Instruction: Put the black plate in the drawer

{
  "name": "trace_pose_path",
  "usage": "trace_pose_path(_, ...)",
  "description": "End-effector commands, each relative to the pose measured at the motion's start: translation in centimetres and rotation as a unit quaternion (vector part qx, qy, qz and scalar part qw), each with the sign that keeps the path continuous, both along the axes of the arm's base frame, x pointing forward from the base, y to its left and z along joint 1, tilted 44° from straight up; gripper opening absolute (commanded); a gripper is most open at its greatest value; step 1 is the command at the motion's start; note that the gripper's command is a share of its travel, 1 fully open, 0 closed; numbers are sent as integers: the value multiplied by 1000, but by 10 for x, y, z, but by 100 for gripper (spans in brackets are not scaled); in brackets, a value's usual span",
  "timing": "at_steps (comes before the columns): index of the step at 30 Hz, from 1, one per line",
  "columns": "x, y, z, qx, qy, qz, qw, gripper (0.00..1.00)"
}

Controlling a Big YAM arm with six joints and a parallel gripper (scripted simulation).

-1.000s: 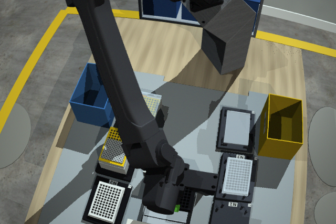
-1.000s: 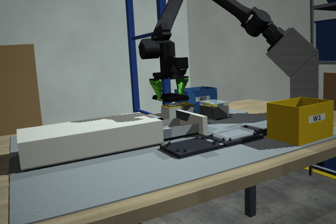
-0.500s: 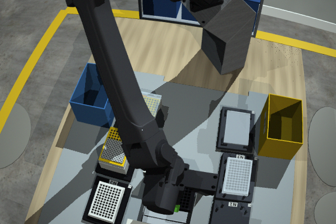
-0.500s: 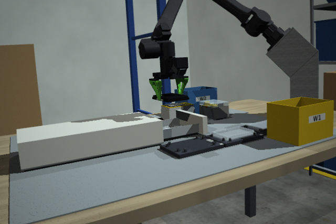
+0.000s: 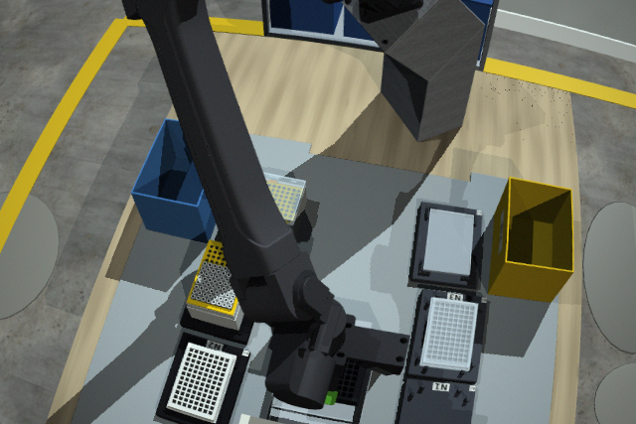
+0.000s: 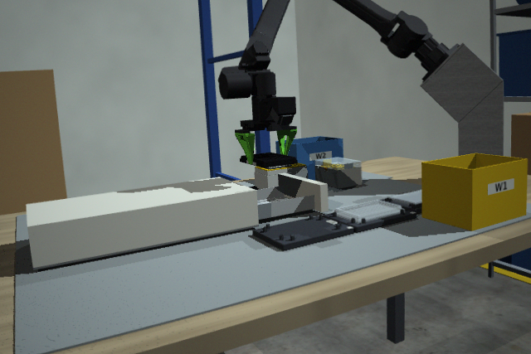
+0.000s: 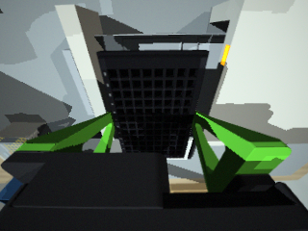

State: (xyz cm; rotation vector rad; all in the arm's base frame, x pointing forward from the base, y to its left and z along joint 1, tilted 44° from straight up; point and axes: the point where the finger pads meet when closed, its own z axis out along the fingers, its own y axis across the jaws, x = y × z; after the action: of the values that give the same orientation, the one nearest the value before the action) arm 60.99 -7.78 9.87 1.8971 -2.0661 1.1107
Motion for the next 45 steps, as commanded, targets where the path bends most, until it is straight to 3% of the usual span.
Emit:
trace_pose_path(1,8,-2,0,-2,-3,7,1000,0)
trace_pose_path(2,8,-2,0,-2,-3,7,1000,0)
trace_pose_path(3,12,18,8,-1,-11,23,1000,0)
trace_pose_path(9,13,-9,-5,-2,-6,5,1000,0)
trace_pose_path(13,18,-1,-8,-1,-8,13,1000,0)
trace_pose_path(19,21,-15,-9,-2,-11,4,1000,0)
trace_pose_path(20,20,-4,1,-2,-18,14,1000,0)
trace_pose_path(22,22,-4,-14,-1,-9,15,1000,0)
trace_pose_path(27,21,-21,-21,-2,-7,4,1000,0)
trace_pose_path(31,28,-10,-22,-2,-11,16,1000,0)
trace_pose_path(34,26,-27,-26,-2,-8,4,1000,0)
trace_pose_path(36,26,-27,-26,-2,-8,4,1000,0)
trace_pose_path(37,29,-15,-11,-2,-20,14,1000,0)
trace_pose_path(39,32,-16,-27,-2,-11,14,1000,0)
trace_pose_path(41,30,-30,-30,-2,-9,5,1000,0)
trace_pose_path(45,25,-31,-41,-2,-2,7,1000,0)
